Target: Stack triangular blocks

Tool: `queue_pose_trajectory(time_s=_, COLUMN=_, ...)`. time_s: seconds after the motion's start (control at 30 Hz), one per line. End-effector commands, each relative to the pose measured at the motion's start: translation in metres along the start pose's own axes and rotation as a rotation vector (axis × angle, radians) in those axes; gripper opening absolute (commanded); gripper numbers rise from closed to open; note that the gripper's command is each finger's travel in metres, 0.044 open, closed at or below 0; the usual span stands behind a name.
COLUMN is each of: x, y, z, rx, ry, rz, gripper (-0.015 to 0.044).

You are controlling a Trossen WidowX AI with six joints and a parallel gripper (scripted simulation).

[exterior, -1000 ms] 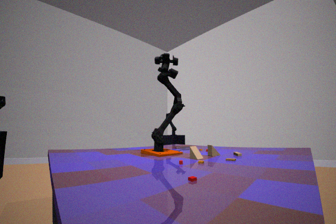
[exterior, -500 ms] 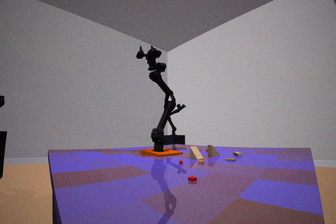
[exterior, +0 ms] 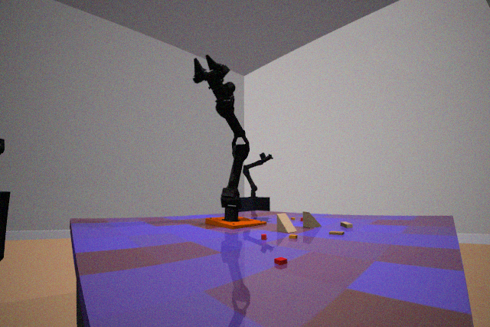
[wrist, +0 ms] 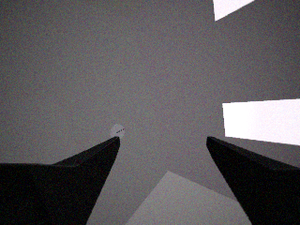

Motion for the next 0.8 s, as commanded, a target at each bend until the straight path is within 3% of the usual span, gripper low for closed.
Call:
queue_pose_trajectory(time_s=0.0, x=-0.002, y=0.041, z=0.037, rx=0.119, ry=-0.113, rz=0.163, gripper=0.044)
queue_pose_trajectory(time_s=0.1, x=-0.007, y=0.053, z=0.052, rx=0.245, ry=-0.138, rz=0.218, gripper=0.044)
queue_pose_trajectory(time_s=0.37, x=-0.046, y=0.112, z=0.136, rx=0.391, ry=-0.348, rz=0.576, gripper=0.044)
queue_pose_trajectory(time_s=0.77, x=-0.167, y=0.15, z=0.253, rx=0.501, ry=-0.668, rz=1.118, gripper=0.044)
Point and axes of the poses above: the point midway between the two fingers, 35 mm back from their tips, its own x axis out along the fingers, its own y axis across the jaws, z = x × y, the point moved 6 cm from there along -x, back along the fingers, and after that the axes turned 3 degrees about -x, right-handed, at the moved point
